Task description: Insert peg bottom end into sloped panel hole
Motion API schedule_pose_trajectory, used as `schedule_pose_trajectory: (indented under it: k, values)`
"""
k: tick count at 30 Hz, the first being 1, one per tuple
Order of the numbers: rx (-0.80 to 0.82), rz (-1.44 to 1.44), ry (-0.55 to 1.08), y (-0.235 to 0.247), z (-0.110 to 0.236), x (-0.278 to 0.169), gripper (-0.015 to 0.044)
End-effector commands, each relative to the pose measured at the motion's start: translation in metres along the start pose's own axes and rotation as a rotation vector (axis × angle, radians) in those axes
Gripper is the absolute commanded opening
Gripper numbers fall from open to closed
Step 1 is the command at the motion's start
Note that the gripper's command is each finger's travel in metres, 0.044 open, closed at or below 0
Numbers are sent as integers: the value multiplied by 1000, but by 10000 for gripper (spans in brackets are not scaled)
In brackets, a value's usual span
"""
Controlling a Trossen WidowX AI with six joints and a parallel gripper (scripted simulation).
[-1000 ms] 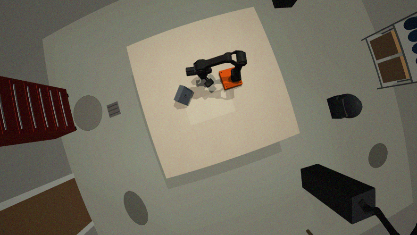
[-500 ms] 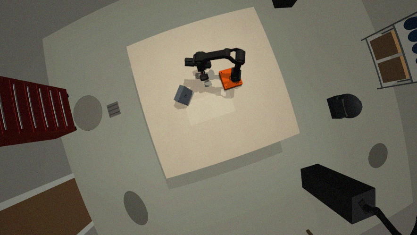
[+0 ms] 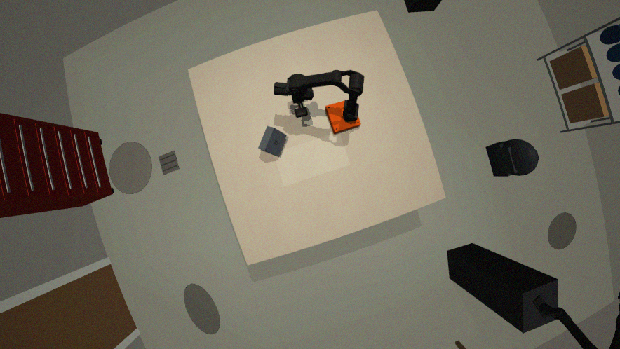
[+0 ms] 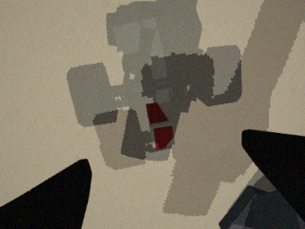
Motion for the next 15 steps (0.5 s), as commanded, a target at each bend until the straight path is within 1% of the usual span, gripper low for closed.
schedule_pose_trajectory:
  k: [1, 15]
  values:
    - [2, -6, -6, 0, -8, 0, 440]
    - [2, -6, -6, 1, -31, 0, 440]
Point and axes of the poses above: the point midway between the two fingers, 35 mm back from their tips, its own z axis back along the fingers, its own y axis across the jaws, x = y × z, the point moved 7 cm from there along z, back along the fingers, and after that the axes turned 1 degree about z, right-handed, at the moved point
